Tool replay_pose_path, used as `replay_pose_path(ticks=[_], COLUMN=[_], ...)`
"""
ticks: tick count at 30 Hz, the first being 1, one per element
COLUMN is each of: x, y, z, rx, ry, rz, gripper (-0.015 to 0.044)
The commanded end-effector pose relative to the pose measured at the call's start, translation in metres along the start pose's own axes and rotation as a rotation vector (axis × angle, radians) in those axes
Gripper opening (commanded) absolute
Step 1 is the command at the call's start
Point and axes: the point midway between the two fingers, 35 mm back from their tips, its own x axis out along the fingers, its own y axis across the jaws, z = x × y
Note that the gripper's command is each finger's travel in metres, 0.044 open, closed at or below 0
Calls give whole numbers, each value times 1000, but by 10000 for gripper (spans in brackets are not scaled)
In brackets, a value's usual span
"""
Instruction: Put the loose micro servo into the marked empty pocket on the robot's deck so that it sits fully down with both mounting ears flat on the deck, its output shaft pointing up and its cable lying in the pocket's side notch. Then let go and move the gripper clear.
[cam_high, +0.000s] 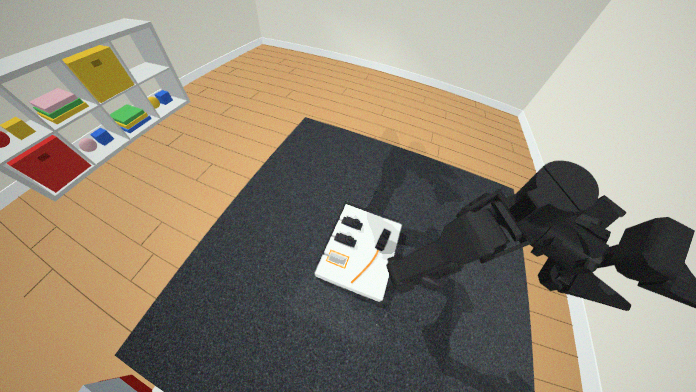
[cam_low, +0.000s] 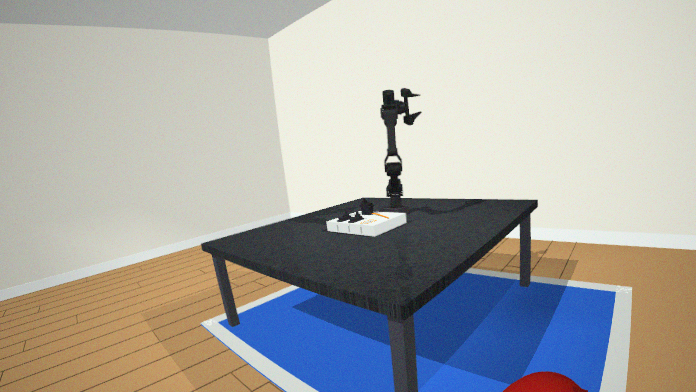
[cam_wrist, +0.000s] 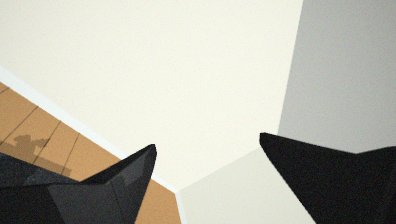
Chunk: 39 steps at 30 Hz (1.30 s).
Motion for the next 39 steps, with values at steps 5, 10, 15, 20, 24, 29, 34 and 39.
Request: replay_pose_path(ticks=[5, 10, 15, 20, 24, 29, 34, 39], x=[21, 27, 27, 20, 9, -11, -38, -70], y=[25, 43, 65, 82, 99, 119, 140, 159], z=[50, 85, 122, 152, 179, 210, 236, 257], rx=[-44, -93, -147, -191, -232, -279, -339, -400], ry=[-194, -333, -482, -613, -735, -884, -1040, -1195], rz=[87, 142, 200, 241, 284, 334, 379, 420], gripper=[440, 440, 440, 440, 440, 440, 440, 440])
